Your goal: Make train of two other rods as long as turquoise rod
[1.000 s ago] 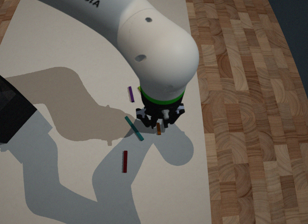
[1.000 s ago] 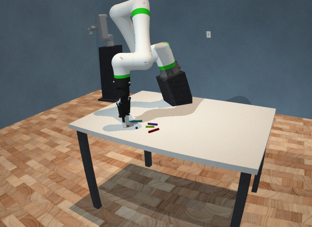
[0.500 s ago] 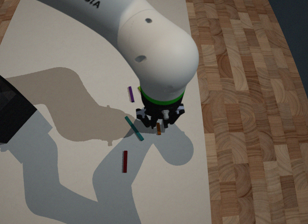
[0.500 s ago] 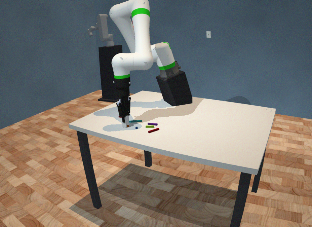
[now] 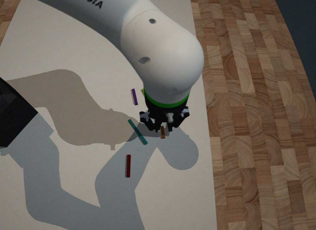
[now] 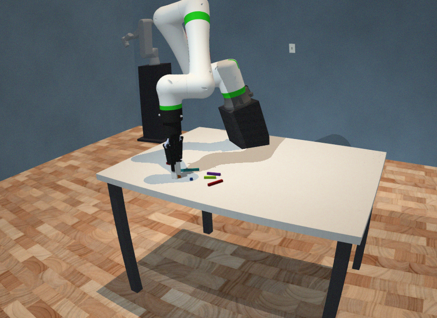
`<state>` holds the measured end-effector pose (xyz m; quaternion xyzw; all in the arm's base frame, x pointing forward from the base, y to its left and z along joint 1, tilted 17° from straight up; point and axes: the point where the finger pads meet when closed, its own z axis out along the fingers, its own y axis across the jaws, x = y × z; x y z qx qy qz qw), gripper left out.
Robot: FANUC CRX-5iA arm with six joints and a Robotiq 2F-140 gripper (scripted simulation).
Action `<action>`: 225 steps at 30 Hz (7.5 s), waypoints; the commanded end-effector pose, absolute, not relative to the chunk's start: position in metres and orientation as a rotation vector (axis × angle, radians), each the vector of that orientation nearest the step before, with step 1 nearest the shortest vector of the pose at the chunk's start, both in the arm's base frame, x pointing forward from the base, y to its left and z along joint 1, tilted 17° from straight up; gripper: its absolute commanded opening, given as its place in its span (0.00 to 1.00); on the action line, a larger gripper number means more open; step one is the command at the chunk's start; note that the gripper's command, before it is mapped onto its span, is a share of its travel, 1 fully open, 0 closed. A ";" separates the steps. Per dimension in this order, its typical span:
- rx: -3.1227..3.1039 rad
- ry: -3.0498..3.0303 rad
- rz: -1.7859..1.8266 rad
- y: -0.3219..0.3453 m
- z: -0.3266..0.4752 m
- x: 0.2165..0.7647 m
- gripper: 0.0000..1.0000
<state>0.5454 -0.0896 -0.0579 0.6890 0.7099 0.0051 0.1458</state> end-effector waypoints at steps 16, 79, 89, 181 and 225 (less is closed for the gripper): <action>1.984 2.044 0.015 -0.090 -0.058 0.546 0.03; 1.983 2.045 0.015 -0.071 0.038 0.524 0.03; 1.864 2.153 -0.009 -0.152 0.046 0.484 0.03; 1.864 2.154 -0.009 -0.171 -0.039 0.504 0.03; 1.864 2.154 -0.009 -0.173 -0.049 0.506 0.03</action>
